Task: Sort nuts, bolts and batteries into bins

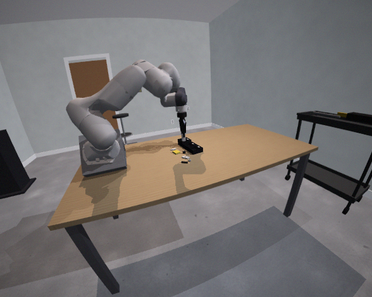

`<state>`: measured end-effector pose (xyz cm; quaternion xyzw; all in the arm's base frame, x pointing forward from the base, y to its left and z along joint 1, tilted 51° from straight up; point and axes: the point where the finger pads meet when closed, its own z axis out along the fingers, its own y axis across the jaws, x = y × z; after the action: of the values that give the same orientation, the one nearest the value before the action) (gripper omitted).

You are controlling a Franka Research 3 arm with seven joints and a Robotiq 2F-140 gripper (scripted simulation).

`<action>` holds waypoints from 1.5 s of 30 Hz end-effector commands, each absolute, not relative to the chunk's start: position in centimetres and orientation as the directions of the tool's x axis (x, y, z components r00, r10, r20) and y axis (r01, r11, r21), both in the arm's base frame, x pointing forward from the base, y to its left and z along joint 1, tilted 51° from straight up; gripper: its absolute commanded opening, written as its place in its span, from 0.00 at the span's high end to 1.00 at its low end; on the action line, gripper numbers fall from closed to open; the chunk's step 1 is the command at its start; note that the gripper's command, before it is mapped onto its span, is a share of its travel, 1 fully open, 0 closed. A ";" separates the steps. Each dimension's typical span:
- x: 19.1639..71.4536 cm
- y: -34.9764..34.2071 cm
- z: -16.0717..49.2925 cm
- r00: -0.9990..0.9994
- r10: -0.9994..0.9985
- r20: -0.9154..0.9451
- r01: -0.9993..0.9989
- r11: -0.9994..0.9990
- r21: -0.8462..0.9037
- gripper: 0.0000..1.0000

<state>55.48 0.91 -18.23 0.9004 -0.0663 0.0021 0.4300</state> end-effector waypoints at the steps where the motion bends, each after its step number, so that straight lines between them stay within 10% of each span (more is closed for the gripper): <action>1: 55.4 1.5 -17.8 0.991 -0.120 0.060 -0.122 -0.620 0.775 0.95; 45: 56.2 12.7 -8.7 0.991 -0.120 0.060 -0.122 -0.620 0.775 0.95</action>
<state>56.87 13.12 -8.99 0.9039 -0.0696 0.0131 0.4218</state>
